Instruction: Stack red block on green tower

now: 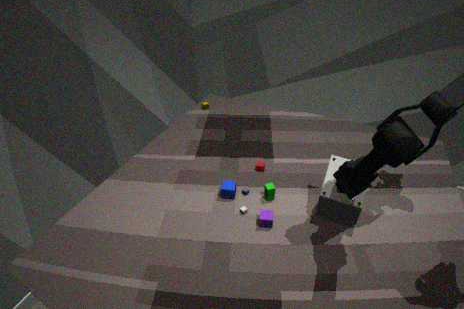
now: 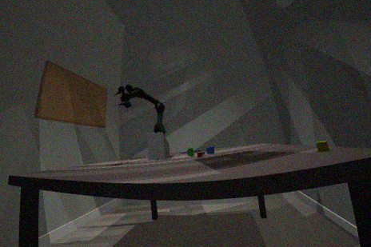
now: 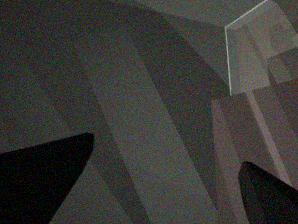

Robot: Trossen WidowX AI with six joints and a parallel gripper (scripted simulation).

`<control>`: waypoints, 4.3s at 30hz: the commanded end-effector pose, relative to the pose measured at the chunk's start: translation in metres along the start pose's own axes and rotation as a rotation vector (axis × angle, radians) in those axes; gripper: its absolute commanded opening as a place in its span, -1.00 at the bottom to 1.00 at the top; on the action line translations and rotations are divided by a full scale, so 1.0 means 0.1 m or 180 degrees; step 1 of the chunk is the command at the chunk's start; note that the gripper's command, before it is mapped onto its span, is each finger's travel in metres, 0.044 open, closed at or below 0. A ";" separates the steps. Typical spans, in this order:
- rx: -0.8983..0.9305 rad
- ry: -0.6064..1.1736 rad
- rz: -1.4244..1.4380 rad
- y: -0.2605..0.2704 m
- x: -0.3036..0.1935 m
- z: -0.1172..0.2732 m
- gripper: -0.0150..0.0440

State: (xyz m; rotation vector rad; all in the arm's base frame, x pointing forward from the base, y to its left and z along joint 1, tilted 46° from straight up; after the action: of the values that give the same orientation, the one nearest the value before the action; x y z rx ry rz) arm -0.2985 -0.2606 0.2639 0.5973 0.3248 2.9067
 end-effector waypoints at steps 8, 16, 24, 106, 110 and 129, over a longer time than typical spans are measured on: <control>0.0061 0.0265 0.0626 0.28 -0.46 -0.11 1.00; 0.0264 0.0755 0.1826 0.61 -1.28 -0.24 1.00; 0.0483 0.1181 0.2929 0.77 -2.11 -0.27 1.00; 0.3425 0.5303 0.9817 -2.78 -6.50 -0.15 1.00; 0.3425 0.5304 0.9816 -2.84 -6.52 -0.18 1.00; 0.3426 0.5313 0.9812 -3.02 -6.56 -0.27 1.00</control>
State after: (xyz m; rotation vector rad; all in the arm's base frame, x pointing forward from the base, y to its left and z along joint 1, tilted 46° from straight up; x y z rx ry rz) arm 0.3192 -0.1028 -0.0758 0.7569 -0.2430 0.2747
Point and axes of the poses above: the point midway between the two fingers, 35 mm back from their tips, its own z axis back along the fingers, its own y axis across the jaws, x = y × z, the point moved 8 cm from there along z, back along the fingers, and after that the axes turned 13 degrees about z, right-handed, at the moved point
